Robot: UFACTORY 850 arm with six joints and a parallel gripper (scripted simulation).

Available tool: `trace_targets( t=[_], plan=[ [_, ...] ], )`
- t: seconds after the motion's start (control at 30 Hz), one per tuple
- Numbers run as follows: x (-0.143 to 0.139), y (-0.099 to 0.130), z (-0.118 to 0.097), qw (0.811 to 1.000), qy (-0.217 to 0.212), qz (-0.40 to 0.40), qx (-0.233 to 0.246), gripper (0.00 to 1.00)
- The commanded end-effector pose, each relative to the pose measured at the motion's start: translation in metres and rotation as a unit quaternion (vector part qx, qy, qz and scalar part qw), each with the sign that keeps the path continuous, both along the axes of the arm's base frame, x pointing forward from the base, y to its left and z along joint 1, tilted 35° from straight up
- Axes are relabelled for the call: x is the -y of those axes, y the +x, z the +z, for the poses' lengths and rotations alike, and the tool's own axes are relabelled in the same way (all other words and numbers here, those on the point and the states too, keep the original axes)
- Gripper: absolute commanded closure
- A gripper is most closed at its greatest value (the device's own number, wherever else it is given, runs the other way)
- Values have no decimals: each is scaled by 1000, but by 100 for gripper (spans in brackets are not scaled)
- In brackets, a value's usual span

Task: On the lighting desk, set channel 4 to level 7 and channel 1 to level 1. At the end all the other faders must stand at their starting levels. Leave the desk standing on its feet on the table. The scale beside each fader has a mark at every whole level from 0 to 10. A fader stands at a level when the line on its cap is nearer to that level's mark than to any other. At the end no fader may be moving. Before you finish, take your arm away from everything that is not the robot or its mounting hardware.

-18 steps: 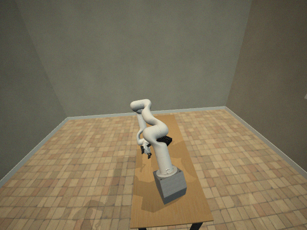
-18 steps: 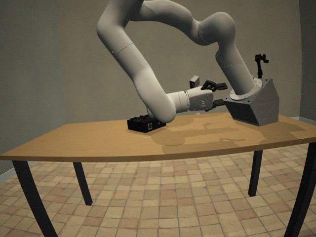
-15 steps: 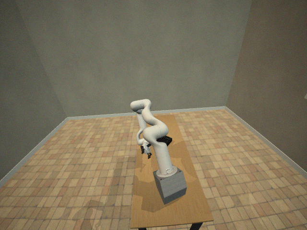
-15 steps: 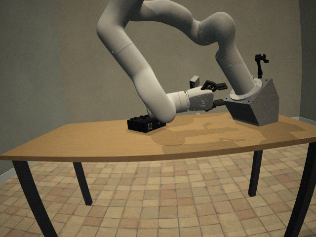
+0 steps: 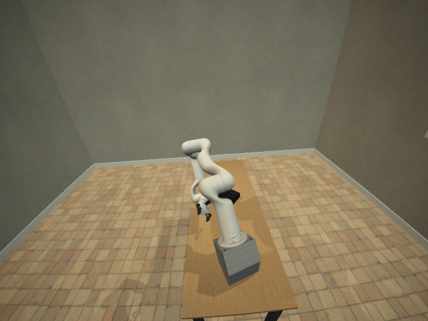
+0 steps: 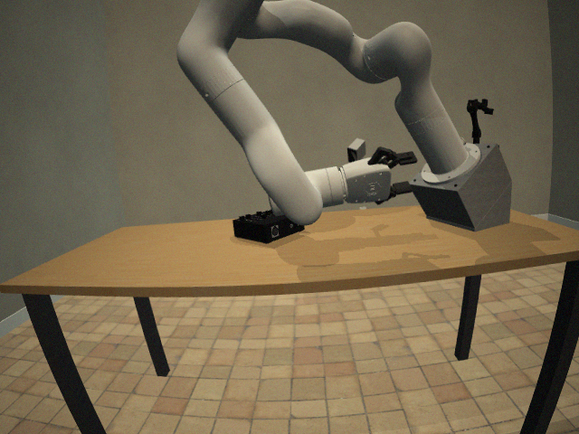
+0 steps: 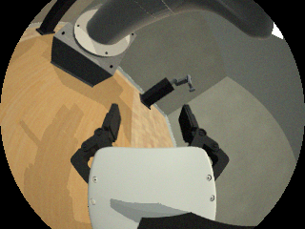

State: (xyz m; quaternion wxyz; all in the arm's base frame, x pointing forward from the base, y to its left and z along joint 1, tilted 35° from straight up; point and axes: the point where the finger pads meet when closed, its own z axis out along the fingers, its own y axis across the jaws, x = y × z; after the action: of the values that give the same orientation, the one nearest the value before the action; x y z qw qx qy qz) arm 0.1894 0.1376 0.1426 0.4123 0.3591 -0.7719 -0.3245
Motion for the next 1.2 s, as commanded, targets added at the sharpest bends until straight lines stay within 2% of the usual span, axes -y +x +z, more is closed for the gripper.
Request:
trace_targets(
  t=[0.0,0.07,0.13,0.23,0.27,0.3,0.33,0.37,0.43,0.5,0.53,0.57,0.63,0.67,0.7,0.77,0.8,0.9,0.93,0.97,1.0,1.07,1.1,1.13,1.17],
  plan=[
    [0,1,0,1000,-2,-4,2,0],
    [-1,8,0,999,-13,-27,13,0],
    [0,25,1,995,-39,-82,38,0],
    [8,73,8,978,-81,-177,69,0],
    [8,73,8,972,-92,-203,78,0],
    [16,95,12,964,-103,-231,83,0],
    [16,95,12,955,-114,-258,91,0],
    [27,118,18,945,-124,-287,95,0],
    [27,118,18,923,-146,-339,110,0],
    [27,118,18,923,-146,-339,110,0],
    [42,142,26,885,-173,-414,123,0],
    [62,166,37,876,-176,-432,120,0],
    [62,166,37,858,-188,-462,125,0],
    [62,166,37,842,-197,-486,129,0],
    [85,188,48,824,-203,-514,126,0],
    [85,188,48,787,-219,-561,133,0],
    [111,208,62,770,-222,-584,128,0],
    [111,208,62,709,-242,-649,133,0],
    [139,223,76,688,-244,-672,127,0],
    [139,223,76,666,-249,-692,127,0],
    [167,235,90,644,-250,-712,122,0],
    [167,235,90,644,-250,-712,122,0],
    [167,235,90,576,-262,-765,117,0],
    [167,235,90,559,-264,-777,117,0],
    [195,243,105,547,-260,-788,110,0]
  ],
)
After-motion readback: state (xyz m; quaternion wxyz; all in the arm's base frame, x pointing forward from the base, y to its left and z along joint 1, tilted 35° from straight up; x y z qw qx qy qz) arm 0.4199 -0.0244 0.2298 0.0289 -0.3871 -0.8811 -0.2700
